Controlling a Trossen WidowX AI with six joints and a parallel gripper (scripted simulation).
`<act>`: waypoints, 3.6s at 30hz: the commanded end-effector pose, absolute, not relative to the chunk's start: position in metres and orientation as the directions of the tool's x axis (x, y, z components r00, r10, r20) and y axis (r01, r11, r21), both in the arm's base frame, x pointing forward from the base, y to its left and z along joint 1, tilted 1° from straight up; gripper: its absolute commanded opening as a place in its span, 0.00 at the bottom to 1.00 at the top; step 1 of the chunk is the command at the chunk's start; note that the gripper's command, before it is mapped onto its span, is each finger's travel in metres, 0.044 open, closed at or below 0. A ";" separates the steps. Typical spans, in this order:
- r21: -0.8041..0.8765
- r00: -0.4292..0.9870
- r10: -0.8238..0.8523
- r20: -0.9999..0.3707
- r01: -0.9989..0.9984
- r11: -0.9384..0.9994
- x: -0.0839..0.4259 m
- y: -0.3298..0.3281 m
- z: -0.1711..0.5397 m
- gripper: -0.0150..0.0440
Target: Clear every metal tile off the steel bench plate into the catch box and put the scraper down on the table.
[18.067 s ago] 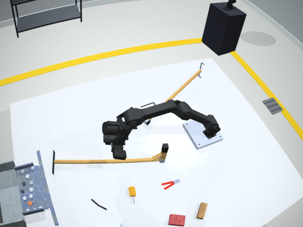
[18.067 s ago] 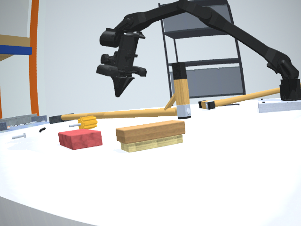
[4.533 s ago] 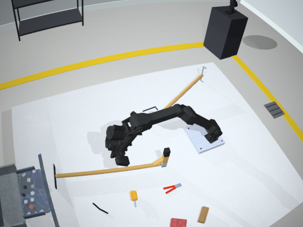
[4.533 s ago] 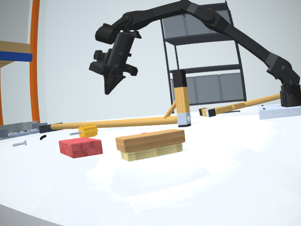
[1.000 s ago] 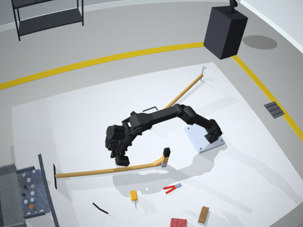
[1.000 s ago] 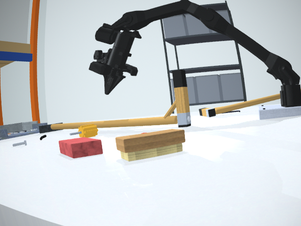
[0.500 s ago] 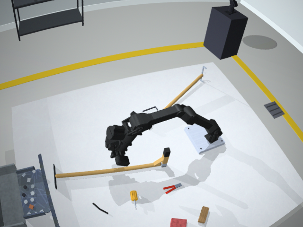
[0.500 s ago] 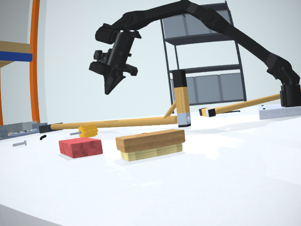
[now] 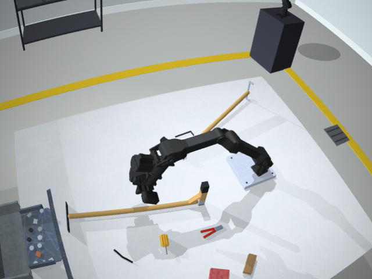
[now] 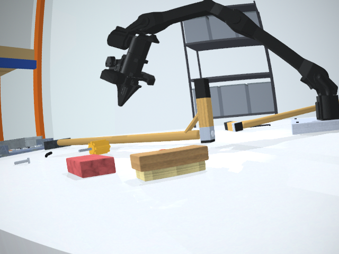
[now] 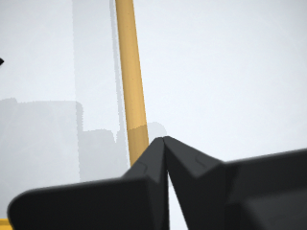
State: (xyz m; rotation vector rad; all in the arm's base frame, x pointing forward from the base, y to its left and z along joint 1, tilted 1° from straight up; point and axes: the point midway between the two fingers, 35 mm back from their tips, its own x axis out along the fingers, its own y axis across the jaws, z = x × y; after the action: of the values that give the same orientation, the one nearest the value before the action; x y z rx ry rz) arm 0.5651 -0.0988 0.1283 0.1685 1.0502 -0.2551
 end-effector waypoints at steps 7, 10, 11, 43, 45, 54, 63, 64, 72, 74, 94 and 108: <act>0.016 0.472 -0.127 -0.872 0.287 0.958 0.565 -0.099 0.128 0.25; 0.016 0.472 -0.127 -0.872 0.287 0.958 0.565 -0.099 0.128 0.25; 0.016 0.472 -0.127 -0.872 0.287 0.958 0.565 -0.099 0.128 0.25; 0.002 0.508 -0.143 -0.850 0.275 0.961 0.559 -0.088 0.154 0.61; -0.002 0.518 -0.148 -0.842 0.271 0.963 0.557 -0.085 0.162 0.70; -0.019 0.567 -0.166 -0.807 0.257 0.966 0.546 -0.070 0.196 1.00; -0.033 0.614 -0.181 -0.768 0.244 0.969 0.531 -0.056 0.228 1.00; -0.035 0.619 -0.183 -0.764 0.243 0.969 0.529 -0.054 0.231 1.00; -0.045 0.659 -0.193 -0.727 0.234 0.971 0.513 -0.042 0.258 1.00; -0.048 0.669 -0.195 -0.717 0.232 0.971 0.509 -0.039 0.264 1.00; -0.064 0.760 -0.210 -0.615 0.217 0.974 0.461 -0.015 0.320 1.00; -0.067 0.816 -0.214 -0.537 0.211 0.975 0.423 -0.003 0.351 1.00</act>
State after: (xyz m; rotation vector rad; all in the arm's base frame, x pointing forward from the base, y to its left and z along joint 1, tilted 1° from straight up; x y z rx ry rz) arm 0.4330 -0.0047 0.3448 0.0038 0.5937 -0.2264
